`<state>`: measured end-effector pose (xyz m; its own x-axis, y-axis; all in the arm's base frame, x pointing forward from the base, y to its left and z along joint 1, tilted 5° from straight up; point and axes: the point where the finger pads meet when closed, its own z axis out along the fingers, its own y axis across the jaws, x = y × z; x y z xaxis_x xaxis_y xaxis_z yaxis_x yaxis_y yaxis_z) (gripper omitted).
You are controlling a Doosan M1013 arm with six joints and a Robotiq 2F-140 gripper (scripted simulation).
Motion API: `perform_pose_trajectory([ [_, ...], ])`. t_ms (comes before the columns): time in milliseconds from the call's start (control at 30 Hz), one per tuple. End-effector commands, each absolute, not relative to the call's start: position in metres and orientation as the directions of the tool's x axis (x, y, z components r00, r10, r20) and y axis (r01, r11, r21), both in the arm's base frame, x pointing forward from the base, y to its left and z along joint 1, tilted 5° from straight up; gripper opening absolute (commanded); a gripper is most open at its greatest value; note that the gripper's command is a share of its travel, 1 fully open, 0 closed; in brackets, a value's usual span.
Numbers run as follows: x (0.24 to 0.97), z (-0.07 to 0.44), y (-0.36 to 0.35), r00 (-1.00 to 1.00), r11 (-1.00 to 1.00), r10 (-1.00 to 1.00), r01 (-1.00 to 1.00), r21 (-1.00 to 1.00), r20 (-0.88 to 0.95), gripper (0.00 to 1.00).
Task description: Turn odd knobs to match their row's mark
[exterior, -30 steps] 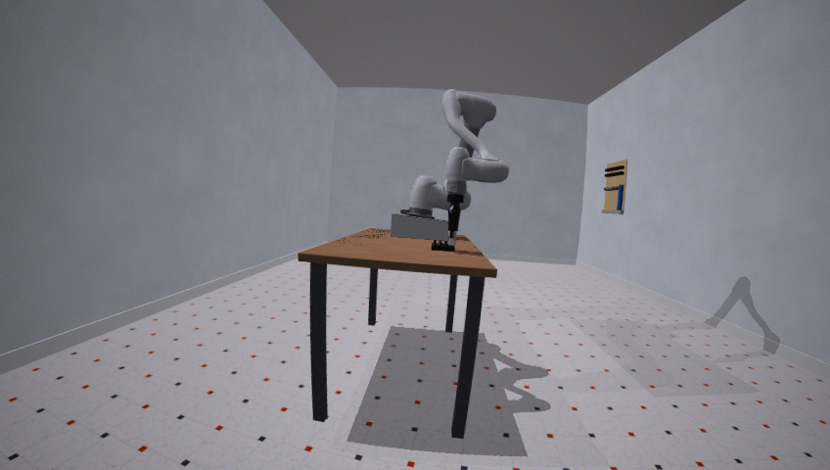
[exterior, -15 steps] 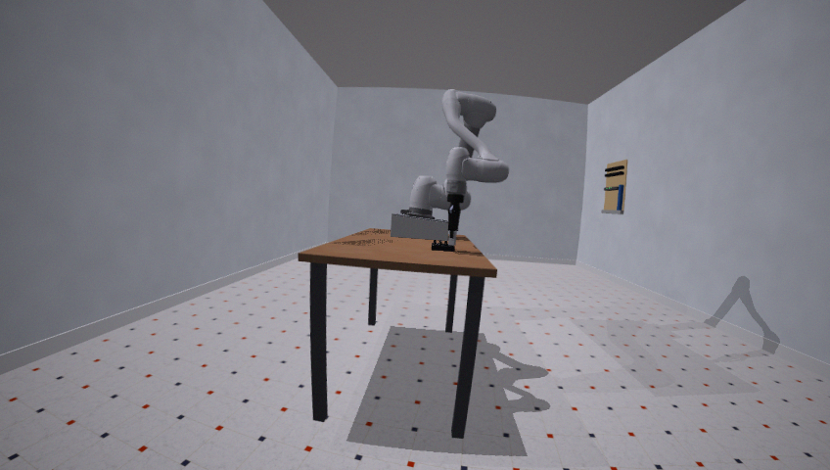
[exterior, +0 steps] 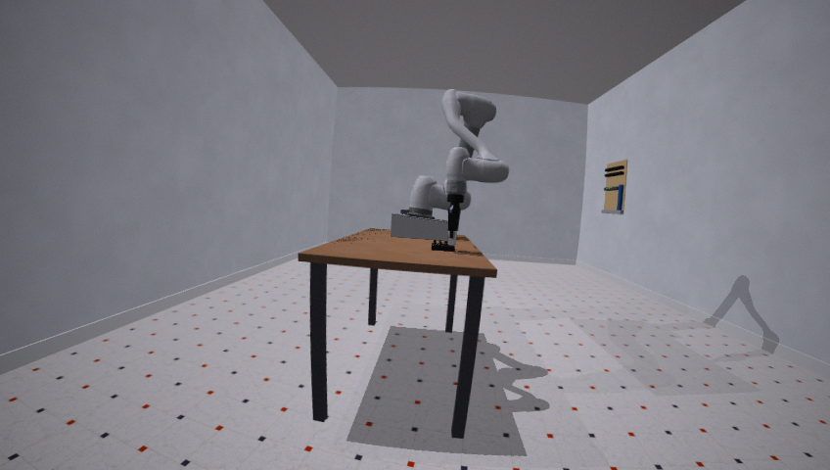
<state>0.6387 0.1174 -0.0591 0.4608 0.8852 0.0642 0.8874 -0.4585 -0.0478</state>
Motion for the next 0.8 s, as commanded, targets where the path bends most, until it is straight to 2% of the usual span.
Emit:
perform_pose_trajectory([
  [0,0.639,-0.059,0.117,0.461,-0.458,0.885,0.887,-0.048,0.064,0.12],
  [367,0.639,-0.055,0.117,0.461,-0.458,0.885,0.887,-0.048,0.064,0.12],
  [767,0.639,-0.025,0.115,0.461,-0.458,0.885,0.887,-0.048,0.064,0.12],
])
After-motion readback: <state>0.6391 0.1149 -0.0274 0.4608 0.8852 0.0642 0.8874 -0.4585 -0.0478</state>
